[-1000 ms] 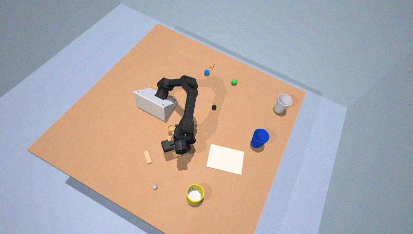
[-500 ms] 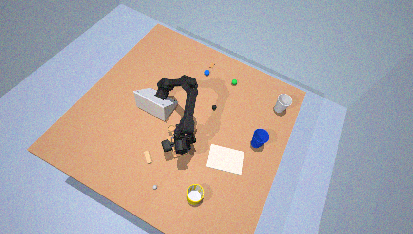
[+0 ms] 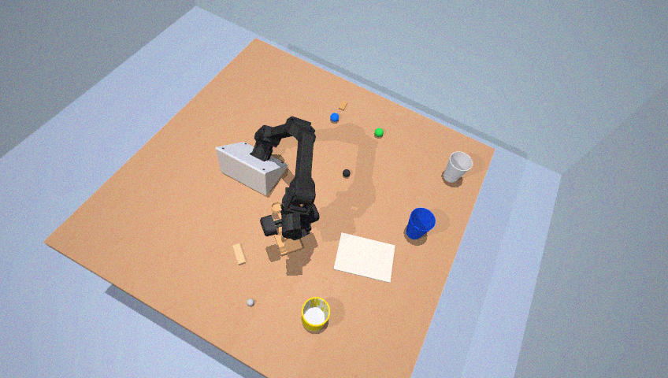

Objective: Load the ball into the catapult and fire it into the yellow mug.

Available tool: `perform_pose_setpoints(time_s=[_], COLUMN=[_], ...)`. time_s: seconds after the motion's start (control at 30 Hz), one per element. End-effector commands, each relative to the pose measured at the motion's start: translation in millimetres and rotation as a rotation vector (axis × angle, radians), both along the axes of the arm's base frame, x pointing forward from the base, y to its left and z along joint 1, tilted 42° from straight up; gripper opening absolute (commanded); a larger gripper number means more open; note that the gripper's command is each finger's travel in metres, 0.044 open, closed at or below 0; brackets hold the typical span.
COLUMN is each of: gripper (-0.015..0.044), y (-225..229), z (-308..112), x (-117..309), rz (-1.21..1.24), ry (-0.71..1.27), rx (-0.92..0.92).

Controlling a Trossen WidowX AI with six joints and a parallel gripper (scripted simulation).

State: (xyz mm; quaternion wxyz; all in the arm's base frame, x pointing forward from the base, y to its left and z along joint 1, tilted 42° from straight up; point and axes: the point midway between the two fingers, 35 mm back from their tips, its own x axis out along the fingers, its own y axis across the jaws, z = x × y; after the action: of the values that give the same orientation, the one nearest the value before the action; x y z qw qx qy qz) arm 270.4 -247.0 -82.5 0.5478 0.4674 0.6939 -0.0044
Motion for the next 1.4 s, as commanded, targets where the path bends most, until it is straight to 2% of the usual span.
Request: perform_pose_setpoints(time_s=[0.0,0.13,0.3,1.37], gripper=[0.044,0.044,0.044,0.044], y=[-3.9,-2.8,24.6,54.1], z=[7.8,6.3,-27.2,-60.8], x=[-4.2,-4.0,-2.4,0.4], rz=[-0.004,-0.004,-0.004,-0.004], ry=[0.001,0.001,0.0,-0.001], rx=[0.002,0.002,0.003,0.005])
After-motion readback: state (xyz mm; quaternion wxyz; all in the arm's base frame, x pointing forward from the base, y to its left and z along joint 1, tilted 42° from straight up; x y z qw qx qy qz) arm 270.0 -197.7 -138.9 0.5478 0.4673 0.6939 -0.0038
